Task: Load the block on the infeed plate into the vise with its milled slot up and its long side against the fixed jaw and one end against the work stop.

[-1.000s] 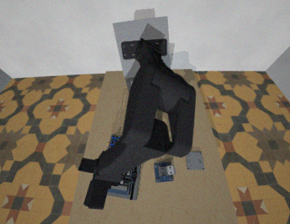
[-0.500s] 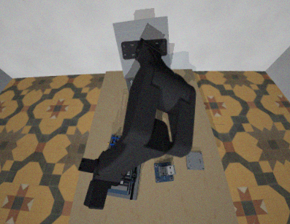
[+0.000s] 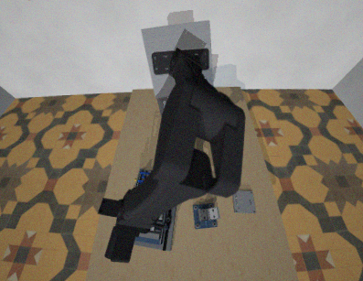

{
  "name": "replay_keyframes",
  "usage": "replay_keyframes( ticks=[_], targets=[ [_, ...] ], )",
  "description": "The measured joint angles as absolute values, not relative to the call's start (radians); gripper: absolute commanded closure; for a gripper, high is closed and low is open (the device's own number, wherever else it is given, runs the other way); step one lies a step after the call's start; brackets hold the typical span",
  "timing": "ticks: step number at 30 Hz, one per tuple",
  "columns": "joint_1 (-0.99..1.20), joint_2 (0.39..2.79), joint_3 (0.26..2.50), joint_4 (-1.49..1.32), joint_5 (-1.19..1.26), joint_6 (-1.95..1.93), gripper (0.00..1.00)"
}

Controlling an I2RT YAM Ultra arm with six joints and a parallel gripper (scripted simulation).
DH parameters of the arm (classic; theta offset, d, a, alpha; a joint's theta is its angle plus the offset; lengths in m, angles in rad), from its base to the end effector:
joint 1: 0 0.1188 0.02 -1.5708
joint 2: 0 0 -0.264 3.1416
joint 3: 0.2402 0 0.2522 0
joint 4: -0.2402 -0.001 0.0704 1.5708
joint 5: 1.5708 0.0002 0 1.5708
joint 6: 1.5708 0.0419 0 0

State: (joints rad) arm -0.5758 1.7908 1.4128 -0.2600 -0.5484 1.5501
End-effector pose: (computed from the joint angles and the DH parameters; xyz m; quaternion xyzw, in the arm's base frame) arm 0.3585 -0.2055 0.2784 0.6921 0.5245 0.4164 0.2693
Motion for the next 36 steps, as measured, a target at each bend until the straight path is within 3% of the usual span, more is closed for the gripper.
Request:
replay_keyframes(
  ticks=[36],
  targets=[
    [-0.576, 1.812, 1.413, -0.247, -0.548, 1.551, 1.0]
  ],
)
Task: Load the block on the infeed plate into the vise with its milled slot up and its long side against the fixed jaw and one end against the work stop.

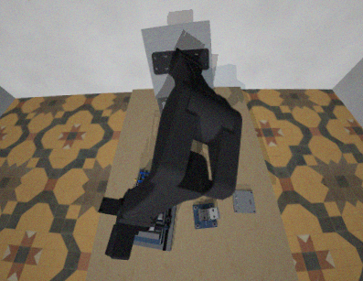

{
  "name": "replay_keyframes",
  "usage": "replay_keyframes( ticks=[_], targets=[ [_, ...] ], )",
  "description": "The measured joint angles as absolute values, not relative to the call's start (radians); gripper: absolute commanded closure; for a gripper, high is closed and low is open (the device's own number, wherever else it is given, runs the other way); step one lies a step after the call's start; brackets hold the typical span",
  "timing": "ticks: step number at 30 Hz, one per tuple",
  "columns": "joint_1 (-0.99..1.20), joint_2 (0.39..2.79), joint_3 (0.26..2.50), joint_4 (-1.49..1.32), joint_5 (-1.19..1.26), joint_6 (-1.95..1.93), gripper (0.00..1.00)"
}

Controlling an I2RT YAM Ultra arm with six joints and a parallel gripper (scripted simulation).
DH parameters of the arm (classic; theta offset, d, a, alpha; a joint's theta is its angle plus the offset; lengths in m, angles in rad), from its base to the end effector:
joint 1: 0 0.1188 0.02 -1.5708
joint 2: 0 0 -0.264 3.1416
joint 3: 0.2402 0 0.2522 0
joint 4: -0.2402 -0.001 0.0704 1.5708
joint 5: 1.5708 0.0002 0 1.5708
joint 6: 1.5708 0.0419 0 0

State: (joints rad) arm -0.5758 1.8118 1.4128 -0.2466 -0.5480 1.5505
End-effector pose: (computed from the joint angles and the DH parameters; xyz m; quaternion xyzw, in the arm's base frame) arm 0.3620 -0.2078 0.2713 0.6942 0.5243 0.4151 0.2662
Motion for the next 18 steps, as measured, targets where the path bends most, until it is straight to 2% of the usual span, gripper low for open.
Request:
replay_keyframes(
  ticks=[18],
  targets=[
    [-0.572, 1.817, 1.413, -0.24, -0.545, 1.554, 1.0]
  ],
)
